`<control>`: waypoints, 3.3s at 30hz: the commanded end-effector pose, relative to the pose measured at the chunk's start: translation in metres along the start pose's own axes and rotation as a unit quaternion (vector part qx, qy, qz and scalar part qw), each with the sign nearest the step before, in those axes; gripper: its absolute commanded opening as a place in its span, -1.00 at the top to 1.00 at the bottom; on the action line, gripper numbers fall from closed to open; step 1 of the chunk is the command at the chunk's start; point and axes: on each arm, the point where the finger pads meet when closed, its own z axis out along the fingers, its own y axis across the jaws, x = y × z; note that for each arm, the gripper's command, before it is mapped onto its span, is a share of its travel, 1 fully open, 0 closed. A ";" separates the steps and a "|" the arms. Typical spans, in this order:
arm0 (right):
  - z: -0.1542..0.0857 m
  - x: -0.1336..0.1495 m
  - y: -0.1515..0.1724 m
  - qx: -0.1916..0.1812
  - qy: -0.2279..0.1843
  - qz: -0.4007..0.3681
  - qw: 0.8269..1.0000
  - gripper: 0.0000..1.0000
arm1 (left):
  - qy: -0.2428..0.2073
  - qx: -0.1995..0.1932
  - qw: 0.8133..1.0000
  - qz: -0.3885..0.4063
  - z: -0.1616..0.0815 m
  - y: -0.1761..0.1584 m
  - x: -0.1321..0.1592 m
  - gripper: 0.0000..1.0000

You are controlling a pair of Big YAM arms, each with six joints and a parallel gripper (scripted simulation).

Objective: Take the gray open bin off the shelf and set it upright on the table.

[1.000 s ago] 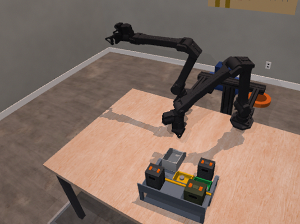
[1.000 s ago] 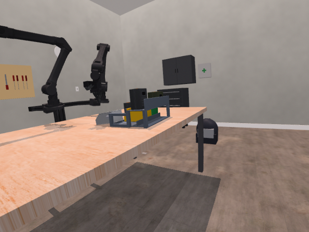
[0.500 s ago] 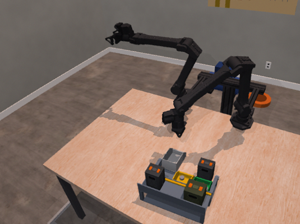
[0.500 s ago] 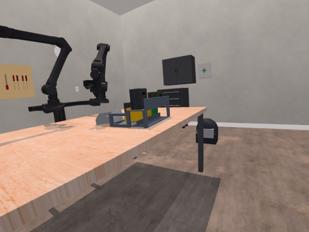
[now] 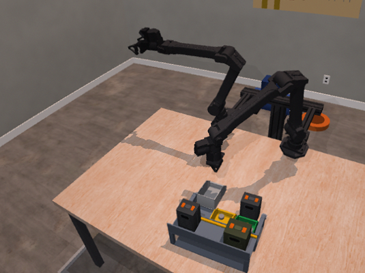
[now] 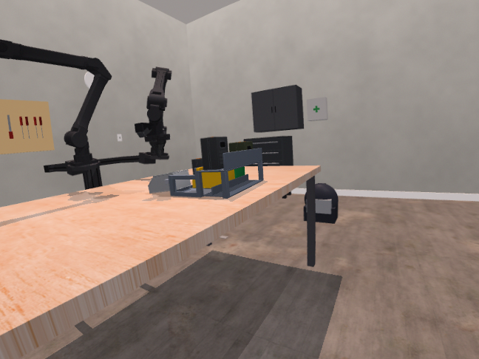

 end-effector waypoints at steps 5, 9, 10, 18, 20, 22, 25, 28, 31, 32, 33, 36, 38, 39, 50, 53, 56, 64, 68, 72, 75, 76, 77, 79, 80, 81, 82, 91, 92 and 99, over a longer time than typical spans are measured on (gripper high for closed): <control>-0.006 -0.011 -0.007 0.007 -0.015 0.005 1.000 -1.00 | -0.012 -0.009 1.000 0.007 -0.012 0.058 -0.014 1.00; -0.006 -0.011 -0.007 0.007 -0.015 0.005 1.000 -1.00 | -0.011 -0.010 1.000 0.007 -0.012 0.082 -0.015 1.00; -0.006 -0.011 -0.007 0.007 -0.015 0.005 1.000 -1.00 | -0.011 -0.010 1.000 0.007 -0.012 0.088 -0.015 1.00; -0.006 -0.011 -0.007 0.007 -0.015 0.005 1.000 -1.00 | -0.011 -0.010 1.000 0.007 -0.012 0.117 -0.016 1.00; -0.006 -0.011 -0.007 0.007 -0.015 0.005 1.000 -1.00 | -0.011 -0.011 1.000 0.007 -0.012 0.125 -0.016 1.00; -0.006 -0.011 -0.007 0.007 -0.015 0.005 1.000 -1.00 | -0.011 -0.011 1.000 0.007 -0.012 0.131 -0.016 1.00; -0.006 -0.011 -0.007 0.007 -0.015 0.005 1.000 -1.00 | -0.011 -0.011 1.000 0.007 -0.012 0.137 -0.016 1.00; -0.006 -0.011 -0.007 0.007 -0.015 0.005 1.000 -1.00 | -0.015 -0.014 1.000 0.015 -0.018 0.135 -0.025 1.00; -0.006 -0.011 -0.007 0.007 -0.015 0.005 1.000 -1.00 | -0.017 -0.017 1.000 0.016 -0.022 0.136 -0.026 1.00; -0.006 -0.011 -0.007 0.007 -0.015 0.005 1.000 -1.00 | -0.016 -0.017 1.000 0.014 -0.021 0.138 -0.024 1.00; -0.006 -0.011 -0.007 0.007 -0.015 0.005 1.000 -1.00 | -0.015 -0.016 1.000 0.013 -0.020 0.138 -0.023 1.00; -0.006 -0.011 -0.007 0.007 -0.015 0.005 1.000 -1.00 | -0.015 -0.016 1.000 0.013 -0.019 0.138 -0.023 1.00; -0.006 -0.011 -0.007 0.007 -0.015 0.005 1.000 -1.00 | -0.013 -0.012 1.000 0.014 -0.015 0.137 -0.023 1.00; -0.006 -0.011 -0.007 0.007 -0.015 0.005 1.000 -1.00 | -0.012 -0.011 1.000 0.015 -0.014 0.137 -0.023 1.00; -0.006 -0.011 -0.007 0.007 -0.015 0.005 1.000 -1.00 | -0.013 -0.012 1.000 0.015 -0.015 0.140 -0.021 1.00; -0.006 -0.011 -0.007 0.007 -0.015 0.005 1.000 -1.00 | -0.012 -0.011 1.000 0.014 -0.013 0.140 -0.020 1.00; -0.006 -0.011 -0.007 0.007 -0.015 0.005 1.000 -1.00 | -0.013 -0.012 1.000 0.014 -0.015 0.141 -0.019 1.00; -0.006 -0.011 -0.007 0.007 -0.015 0.005 1.000 -1.00 | -0.013 -0.011 1.000 0.012 -0.014 0.143 -0.018 1.00; -0.006 -0.011 -0.007 0.007 -0.015 0.005 1.000 -1.00 | -0.013 -0.011 1.000 0.013 -0.013 0.142 -0.019 1.00; -0.006 -0.011 -0.007 0.007 -0.015 0.005 1.000 -1.00 | -0.013 -0.011 1.000 0.013 -0.014 0.142 -0.018 1.00; -0.006 -0.011 -0.007 0.007 -0.015 0.005 1.000 -1.00 | -0.013 -0.011 1.000 0.012 -0.014 0.142 -0.018 1.00; -0.006 -0.011 -0.007 0.007 -0.015 0.005 1.000 -1.00 | -0.013 -0.011 1.000 0.012 -0.014 0.142 -0.018 1.00; -0.006 -0.011 -0.007 0.007 -0.015 0.005 1.000 -1.00 | -0.013 -0.011 1.000 0.012 -0.013 0.142 -0.018 1.00; -0.006 -0.011 -0.007 0.007 -0.015 0.005 1.000 -1.00 | -0.013 -0.011 1.000 0.013 -0.013 0.142 -0.018 1.00; -0.006 -0.011 -0.007 0.007 -0.015 0.005 1.000 -1.00 | -0.013 -0.011 1.000 0.013 -0.013 0.142 -0.018 1.00; -0.006 -0.011 -0.007 0.007 -0.015 0.005 1.000 -1.00 | -0.013 -0.011 1.000 0.013 -0.013 0.142 -0.018 1.00; -0.006 -0.011 -0.007 0.007 -0.015 0.005 1.000 -1.00 | -0.013 -0.011 1.000 0.013 -0.013 0.142 -0.018 1.00; -0.006 -0.011 -0.007 0.007 -0.015 0.005 1.000 -1.00 | -0.012 -0.010 1.000 0.012 -0.013 0.142 -0.017 1.00; -0.006 -0.011 -0.007 0.007 -0.015 0.005 1.000 -1.00 | -0.012 -0.010 1.000 0.013 -0.013 0.142 -0.017 1.00; -0.006 -0.011 -0.007 0.007 -0.015 0.005 1.000 -1.00 | -0.012 -0.010 1.000 0.012 -0.013 0.142 -0.017 1.00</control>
